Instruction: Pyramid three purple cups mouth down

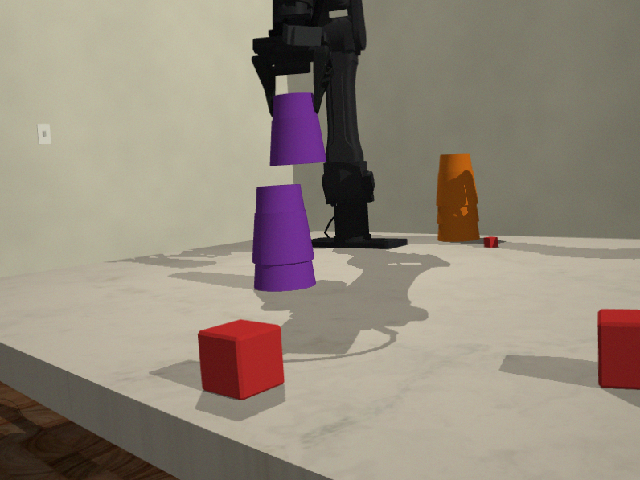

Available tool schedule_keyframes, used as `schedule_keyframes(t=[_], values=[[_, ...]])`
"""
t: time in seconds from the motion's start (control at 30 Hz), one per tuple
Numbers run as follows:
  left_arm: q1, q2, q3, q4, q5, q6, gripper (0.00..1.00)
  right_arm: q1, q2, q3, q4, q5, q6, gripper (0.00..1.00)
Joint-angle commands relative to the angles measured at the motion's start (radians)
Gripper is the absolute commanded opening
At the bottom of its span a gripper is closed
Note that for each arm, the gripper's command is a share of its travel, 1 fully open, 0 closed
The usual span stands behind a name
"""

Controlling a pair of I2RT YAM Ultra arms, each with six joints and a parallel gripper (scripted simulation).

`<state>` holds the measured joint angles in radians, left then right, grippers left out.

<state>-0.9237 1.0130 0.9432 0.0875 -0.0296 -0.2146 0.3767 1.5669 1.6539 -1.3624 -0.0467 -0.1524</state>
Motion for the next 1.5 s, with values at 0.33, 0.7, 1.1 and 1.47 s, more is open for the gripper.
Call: schedule_keyframes(t=[0.33,0.7,1.1,1.47], values=[[-0.007,-0.018,0.003,-0.016,-0.008,0.008,1.0,-0.01,-0.056,-0.071,0.07,0.001,-0.001,0.0],[-0.007,-0.018,0.003,-0.016,-0.008,0.008,1.0,-0.015,-0.008,0.012,0.015,-0.005,-0.013,0.0],[-0.007,-0.018,0.003,-0.016,-0.008,0.008,1.0,-0.007,-0.039,-0.057,0.073,-0.003,-0.004,0.0],[-0.007,-0.018,0.003,-0.016,-0.008,0.008,1.0,-0.003,-0.062,-0.151,0.143,-0.001,0.002,0.0]])
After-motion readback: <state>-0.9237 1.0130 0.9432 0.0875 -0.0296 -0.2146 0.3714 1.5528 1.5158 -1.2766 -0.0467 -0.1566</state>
